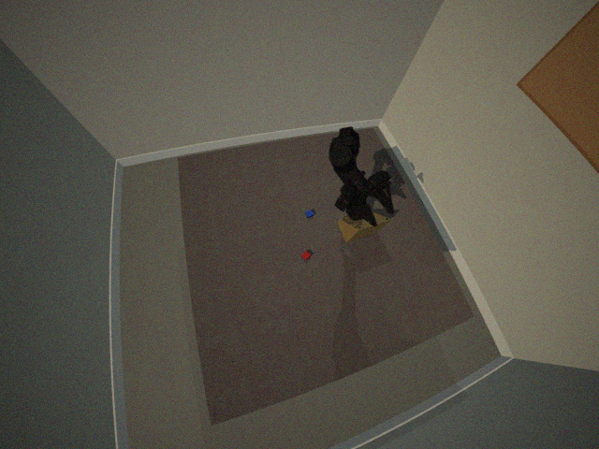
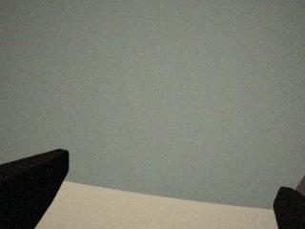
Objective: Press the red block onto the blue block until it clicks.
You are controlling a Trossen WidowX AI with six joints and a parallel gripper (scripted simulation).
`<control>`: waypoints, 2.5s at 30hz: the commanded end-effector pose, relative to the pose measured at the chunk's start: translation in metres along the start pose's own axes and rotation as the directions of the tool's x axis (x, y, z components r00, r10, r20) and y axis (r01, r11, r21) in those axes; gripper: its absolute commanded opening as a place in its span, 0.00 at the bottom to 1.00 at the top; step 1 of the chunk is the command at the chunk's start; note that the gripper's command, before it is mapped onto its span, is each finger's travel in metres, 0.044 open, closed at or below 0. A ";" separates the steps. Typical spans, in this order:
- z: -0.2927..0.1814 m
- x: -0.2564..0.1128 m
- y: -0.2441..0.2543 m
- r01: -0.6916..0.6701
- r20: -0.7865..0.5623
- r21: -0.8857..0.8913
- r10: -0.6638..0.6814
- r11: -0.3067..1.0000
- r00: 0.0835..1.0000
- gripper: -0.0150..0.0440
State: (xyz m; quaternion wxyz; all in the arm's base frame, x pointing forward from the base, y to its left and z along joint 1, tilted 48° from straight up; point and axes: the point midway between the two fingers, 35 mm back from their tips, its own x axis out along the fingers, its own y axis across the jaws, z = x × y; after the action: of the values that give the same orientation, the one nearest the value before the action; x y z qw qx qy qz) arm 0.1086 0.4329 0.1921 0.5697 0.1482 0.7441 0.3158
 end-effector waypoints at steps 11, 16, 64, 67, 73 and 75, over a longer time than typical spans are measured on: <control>-0.221 0.111 0.004 0.291 -0.423 -0.008 -0.267 0.957 0.866 1.00; -0.309 0.130 -0.024 0.437 -0.505 -0.061 -0.405 0.898 0.762 1.00; -0.518 0.147 -0.292 0.920 -0.169 -0.247 -0.948 0.304 0.268 1.00; -0.473 0.170 -0.267 0.901 -0.157 -0.238 -0.930 0.363 0.333 1.00; -0.371 0.203 -0.229 0.869 -0.103 -0.222 -0.897 0.443 0.431 1.00; -0.334 0.209 -0.221 0.862 -0.078 -0.218 -0.888 0.458 0.453 1.00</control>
State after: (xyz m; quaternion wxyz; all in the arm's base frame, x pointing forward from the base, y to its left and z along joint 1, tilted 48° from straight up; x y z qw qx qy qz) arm -0.2754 0.2641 -0.0512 0.5768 -0.3353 0.7442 0.0320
